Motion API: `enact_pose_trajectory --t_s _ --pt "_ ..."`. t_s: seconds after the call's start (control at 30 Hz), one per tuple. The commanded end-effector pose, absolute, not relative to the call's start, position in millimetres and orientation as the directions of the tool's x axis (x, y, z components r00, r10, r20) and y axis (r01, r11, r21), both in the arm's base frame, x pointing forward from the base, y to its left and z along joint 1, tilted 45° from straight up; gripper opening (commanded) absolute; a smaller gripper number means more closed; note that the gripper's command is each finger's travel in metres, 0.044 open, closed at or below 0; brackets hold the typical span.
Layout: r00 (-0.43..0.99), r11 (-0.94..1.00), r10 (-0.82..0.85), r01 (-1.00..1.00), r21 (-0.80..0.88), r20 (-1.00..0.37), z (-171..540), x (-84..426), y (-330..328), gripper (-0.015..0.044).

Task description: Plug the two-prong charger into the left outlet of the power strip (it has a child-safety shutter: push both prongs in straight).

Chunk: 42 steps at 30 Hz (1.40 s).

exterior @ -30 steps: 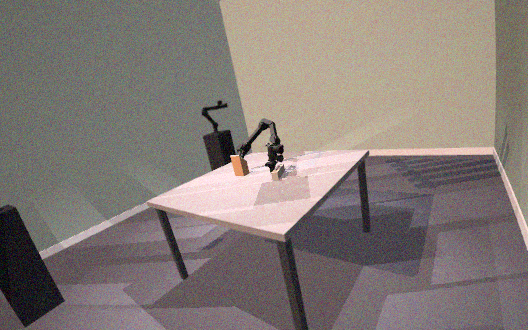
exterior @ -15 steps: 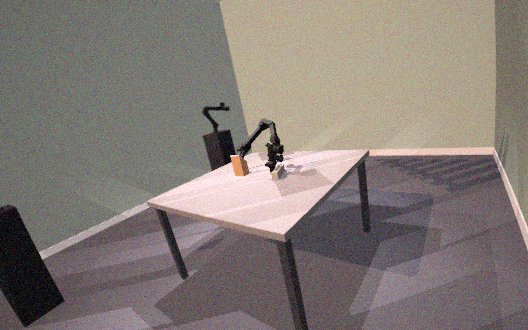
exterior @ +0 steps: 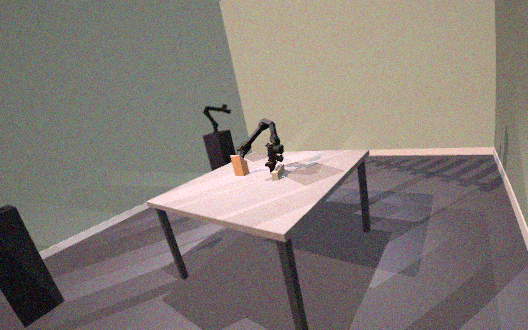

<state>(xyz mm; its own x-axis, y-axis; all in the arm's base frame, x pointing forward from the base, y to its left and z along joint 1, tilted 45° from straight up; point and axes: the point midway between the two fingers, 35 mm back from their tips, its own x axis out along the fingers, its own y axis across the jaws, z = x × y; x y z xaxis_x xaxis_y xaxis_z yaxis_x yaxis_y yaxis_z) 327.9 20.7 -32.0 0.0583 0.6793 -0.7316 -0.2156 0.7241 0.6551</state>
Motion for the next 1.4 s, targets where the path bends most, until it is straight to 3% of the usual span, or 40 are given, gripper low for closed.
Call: enact_pose_trajectory --t_s 0.0,1.2,1.37 --pt "0.083 0.719 0.686 -0.229 0.656 -0.723 -29.0 335.5 21.6 0.0000" --pt "0.058 0.724 0.680 -0.215 0.656 -0.731 -31.7 327.8 20.7 0.0000" --pt "0.058 0.724 0.680 -0.215 0.656 -0.731 -31.7 327.8 20.7 0.0131"
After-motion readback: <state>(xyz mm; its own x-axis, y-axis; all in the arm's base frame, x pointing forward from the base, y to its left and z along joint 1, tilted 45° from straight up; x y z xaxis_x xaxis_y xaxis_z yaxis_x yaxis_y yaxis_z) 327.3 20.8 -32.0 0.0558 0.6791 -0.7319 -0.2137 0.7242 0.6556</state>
